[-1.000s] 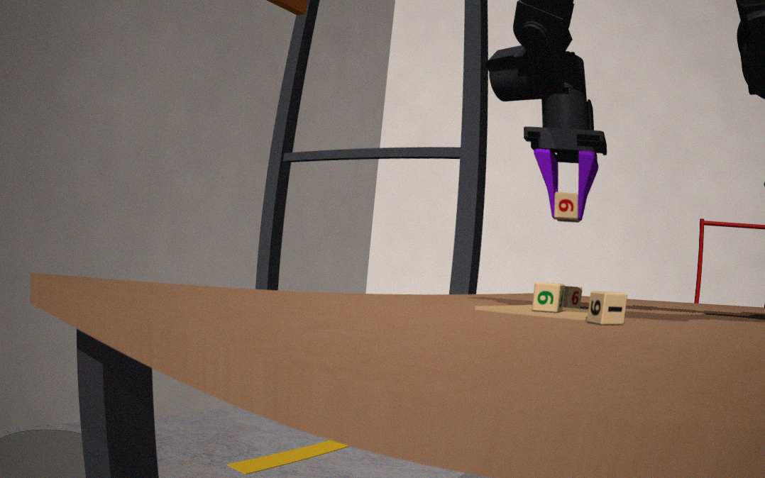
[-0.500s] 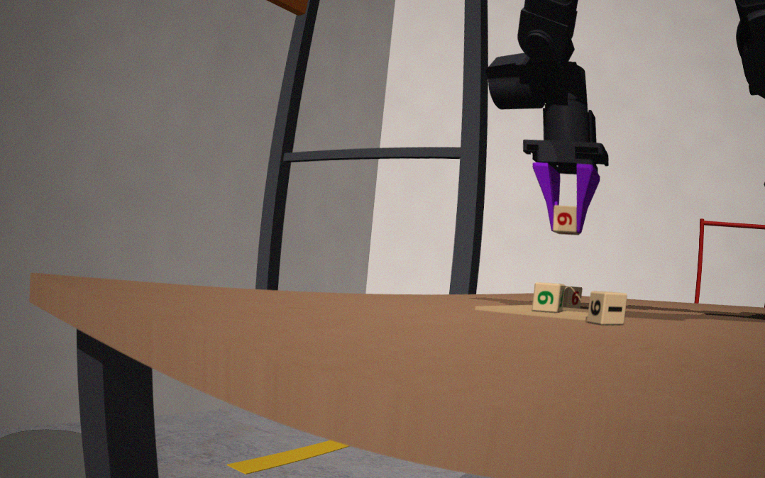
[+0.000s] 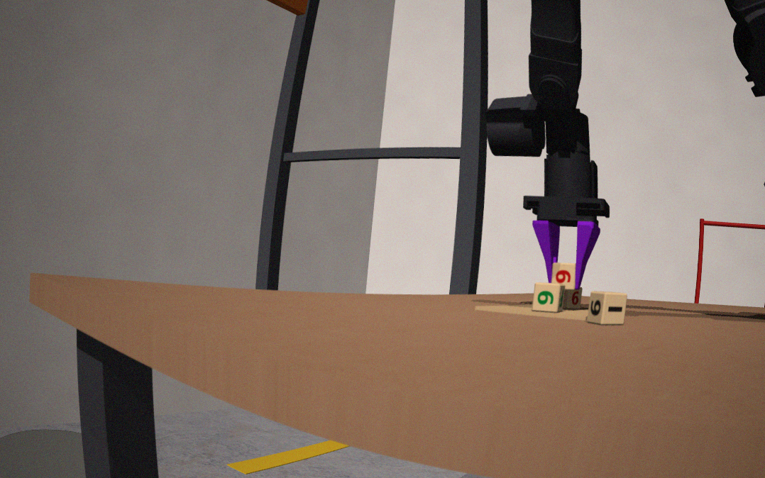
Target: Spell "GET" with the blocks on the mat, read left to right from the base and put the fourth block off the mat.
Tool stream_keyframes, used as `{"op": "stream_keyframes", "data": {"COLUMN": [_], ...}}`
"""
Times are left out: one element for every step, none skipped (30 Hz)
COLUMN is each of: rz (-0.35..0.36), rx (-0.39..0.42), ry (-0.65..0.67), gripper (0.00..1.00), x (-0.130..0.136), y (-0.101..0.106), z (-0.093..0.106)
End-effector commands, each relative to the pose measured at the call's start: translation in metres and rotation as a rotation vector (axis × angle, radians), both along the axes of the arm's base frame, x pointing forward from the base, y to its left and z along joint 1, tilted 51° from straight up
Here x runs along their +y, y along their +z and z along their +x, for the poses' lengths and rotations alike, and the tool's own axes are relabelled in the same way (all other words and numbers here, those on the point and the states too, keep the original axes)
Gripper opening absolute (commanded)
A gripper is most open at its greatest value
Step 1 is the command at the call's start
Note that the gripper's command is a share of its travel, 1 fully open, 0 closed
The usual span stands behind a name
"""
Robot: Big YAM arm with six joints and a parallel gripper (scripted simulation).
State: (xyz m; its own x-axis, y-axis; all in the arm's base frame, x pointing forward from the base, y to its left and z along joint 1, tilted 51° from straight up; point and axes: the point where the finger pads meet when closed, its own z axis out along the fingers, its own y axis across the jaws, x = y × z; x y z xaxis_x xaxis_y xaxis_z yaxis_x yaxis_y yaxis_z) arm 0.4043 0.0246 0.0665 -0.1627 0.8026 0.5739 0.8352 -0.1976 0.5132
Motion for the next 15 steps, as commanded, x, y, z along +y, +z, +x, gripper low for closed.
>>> {"op": "stream_keyframes", "data": {"rz": [0.012,0.011,0.011,0.011,0.011,0.011,0.011,0.011,0.009,0.007,0.007,0.008,0.009,0.009,0.009], "rx": [-0.008,-0.012,-0.013,-0.014,-0.014,-0.015,-0.014,-0.013,-0.024,-0.038,-0.042,-0.039,-0.034,-0.031,-0.031], "ry": [-0.032,-0.032,-0.032,-0.032,-0.032,-0.032,-0.032,-0.032,-0.042,-0.051,-0.052,-0.052,-0.052,-0.052,-0.052], "gripper": [0.26,0.26,0.26,0.26,0.26,0.26,0.26,0.26,0.26,0.26,0.26,0.26,0.26,0.26,0.26], "x": [0.003,0.004,0.006,0.007,0.008,0.009,0.010,0.010,0.006,0.002,0.001,0.001,0.002,0.002,0.002], "y": [-0.001,-0.002,-0.003,-0.004,-0.005,-0.006,-0.007,-0.008,-0.004,0.002,0.003,0.002,0.000,-0.001,-0.001], "z": [0.011,0.014,0.016,0.018,0.019,0.020,0.020,0.020,0.021,0.023,0.023,0.023,0.022,0.022,0.022]}}
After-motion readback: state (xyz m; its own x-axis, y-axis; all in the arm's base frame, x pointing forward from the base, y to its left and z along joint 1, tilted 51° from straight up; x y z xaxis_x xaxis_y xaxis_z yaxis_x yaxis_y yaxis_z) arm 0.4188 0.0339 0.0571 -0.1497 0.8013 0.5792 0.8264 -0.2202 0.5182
